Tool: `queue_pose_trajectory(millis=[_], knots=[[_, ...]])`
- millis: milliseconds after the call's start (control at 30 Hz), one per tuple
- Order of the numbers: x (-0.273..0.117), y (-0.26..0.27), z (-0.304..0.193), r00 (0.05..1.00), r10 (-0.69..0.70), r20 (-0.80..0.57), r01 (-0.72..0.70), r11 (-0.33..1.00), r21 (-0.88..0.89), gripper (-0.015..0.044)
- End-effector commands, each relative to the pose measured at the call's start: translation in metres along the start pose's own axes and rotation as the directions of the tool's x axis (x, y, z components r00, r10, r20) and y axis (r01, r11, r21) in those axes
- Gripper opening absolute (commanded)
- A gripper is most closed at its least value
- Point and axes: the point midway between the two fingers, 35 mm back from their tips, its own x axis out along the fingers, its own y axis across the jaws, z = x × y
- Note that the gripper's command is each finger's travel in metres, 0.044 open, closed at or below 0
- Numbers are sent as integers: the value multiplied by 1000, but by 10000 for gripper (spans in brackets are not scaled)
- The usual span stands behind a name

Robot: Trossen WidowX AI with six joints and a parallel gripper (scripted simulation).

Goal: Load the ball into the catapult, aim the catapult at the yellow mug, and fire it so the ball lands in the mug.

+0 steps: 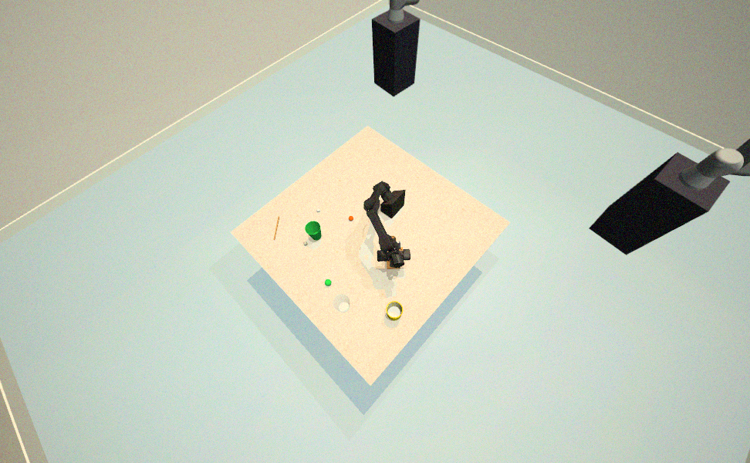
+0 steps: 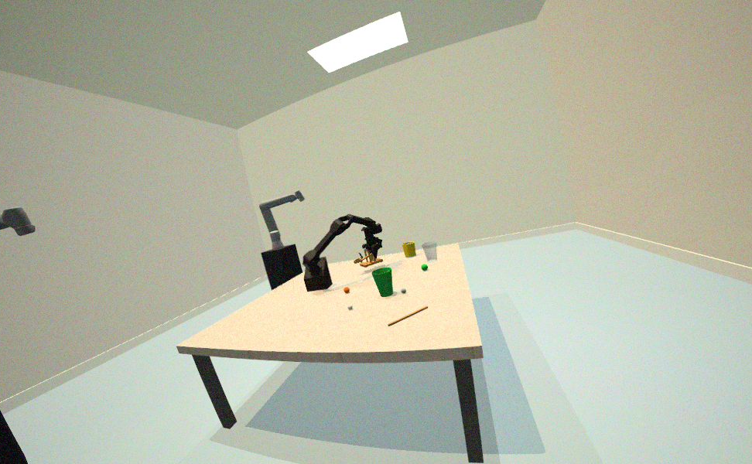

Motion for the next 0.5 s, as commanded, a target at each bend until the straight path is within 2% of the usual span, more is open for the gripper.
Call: queue_pose_trajectory(millis=[0, 467], knots=[[4, -1, 0, 1000, -4, 2, 4, 1000, 1, 0], [27, -2, 1, 1000, -5, 2, 5, 1000, 1, 0]])
